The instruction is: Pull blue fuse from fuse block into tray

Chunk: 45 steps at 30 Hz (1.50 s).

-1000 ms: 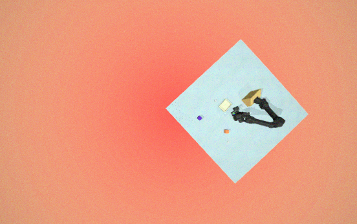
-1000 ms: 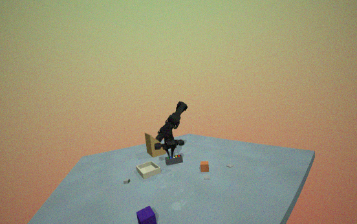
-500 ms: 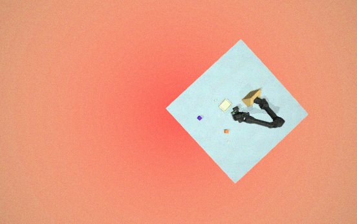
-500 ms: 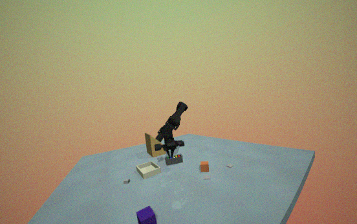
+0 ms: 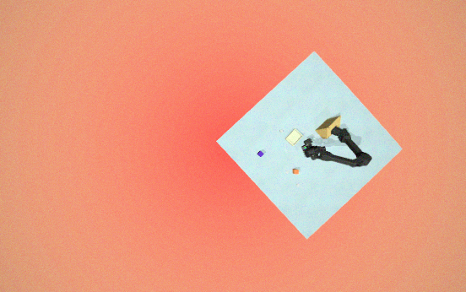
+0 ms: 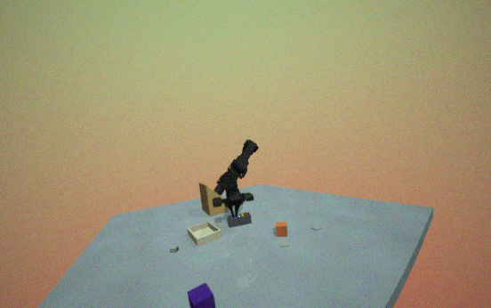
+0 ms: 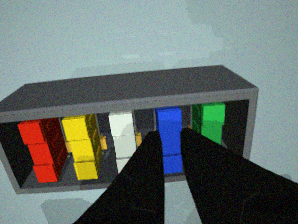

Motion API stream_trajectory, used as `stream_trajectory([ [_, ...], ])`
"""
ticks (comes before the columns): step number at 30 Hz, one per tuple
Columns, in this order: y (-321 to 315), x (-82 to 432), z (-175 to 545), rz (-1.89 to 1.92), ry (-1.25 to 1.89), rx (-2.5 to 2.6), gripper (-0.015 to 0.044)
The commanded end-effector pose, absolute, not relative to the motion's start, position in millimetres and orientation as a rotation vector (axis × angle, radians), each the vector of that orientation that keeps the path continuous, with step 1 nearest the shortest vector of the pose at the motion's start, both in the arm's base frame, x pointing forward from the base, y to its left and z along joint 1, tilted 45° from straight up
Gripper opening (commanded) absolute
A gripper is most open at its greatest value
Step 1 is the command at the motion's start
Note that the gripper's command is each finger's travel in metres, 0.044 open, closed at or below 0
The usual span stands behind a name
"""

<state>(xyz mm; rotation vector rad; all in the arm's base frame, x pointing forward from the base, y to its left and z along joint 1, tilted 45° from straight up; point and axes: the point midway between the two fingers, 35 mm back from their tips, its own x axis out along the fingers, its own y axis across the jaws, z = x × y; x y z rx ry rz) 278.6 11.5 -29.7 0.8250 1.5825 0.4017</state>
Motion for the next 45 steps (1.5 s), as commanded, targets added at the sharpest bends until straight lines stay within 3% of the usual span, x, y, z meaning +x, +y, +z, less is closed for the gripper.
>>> stream_trajectory([
  [1, 9, 279, -28, 0.401, 1.581, 0.823, 0.0000],
  [45, -6, 279, -13, 0.401, 1.580, 0.825, 0.0000],
])
